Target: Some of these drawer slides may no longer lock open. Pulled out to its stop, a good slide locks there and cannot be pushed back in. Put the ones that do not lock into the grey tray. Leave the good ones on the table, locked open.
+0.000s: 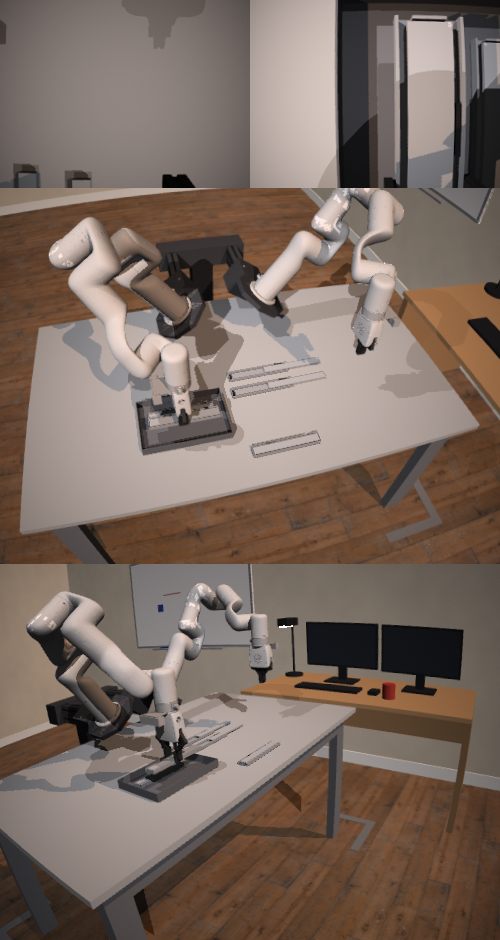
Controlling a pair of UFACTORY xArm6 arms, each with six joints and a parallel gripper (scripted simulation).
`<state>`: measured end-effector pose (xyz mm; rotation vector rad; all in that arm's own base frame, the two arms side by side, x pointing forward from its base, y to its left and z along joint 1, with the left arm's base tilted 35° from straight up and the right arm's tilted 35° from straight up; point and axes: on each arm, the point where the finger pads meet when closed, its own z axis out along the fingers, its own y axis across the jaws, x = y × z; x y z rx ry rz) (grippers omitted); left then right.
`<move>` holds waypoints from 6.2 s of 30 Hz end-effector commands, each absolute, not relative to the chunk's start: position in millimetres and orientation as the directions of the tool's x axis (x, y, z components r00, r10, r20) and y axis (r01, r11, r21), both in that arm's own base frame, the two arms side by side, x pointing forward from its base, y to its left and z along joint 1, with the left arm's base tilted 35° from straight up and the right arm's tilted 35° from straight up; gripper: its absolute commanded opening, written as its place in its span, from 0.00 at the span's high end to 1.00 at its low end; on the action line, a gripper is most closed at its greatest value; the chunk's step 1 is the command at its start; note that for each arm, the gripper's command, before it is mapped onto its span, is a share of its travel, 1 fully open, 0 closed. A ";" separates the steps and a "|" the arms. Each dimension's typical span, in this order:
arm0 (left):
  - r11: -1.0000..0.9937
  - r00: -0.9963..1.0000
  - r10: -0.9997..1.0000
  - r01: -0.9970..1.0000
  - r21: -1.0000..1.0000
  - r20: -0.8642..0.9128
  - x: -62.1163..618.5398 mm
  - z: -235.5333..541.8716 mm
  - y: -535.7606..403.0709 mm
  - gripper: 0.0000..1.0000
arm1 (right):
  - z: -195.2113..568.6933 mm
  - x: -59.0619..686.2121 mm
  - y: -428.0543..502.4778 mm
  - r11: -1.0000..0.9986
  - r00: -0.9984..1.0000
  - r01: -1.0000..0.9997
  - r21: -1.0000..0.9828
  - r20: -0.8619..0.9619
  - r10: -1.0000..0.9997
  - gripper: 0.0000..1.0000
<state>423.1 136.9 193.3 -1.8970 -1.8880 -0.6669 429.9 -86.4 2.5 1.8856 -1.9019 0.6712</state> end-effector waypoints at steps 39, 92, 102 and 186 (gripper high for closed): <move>-0.025 -0.017 0.817 0.998 0.065 0.577 424.1 194.7 136.5 1.00 | -45.8 434.8 -123.5 -0.015 -0.029 -0.997 -0.072 0.576 -0.817 1.00; -0.025 -0.017 0.817 0.998 0.065 0.577 424.1 194.7 136.5 1.00 | 26.9 429.1 -72.1 -0.015 -0.030 -0.997 -0.073 0.575 -0.817 0.33; -0.026 -0.017 0.817 0.998 0.065 0.577 427.6 190.9 133.5 1.00 | 38.3 430.5 -58.8 -0.015 -0.030 -0.997 -0.073 0.575 -0.818 0.33; -0.027 -0.016 0.818 0.997 0.066 0.576 602.9 3.8 -16.4 1.00 | -170.0 576.5 96.5 -0.014 -0.031 -0.997 -0.074 0.574 -0.818 0.33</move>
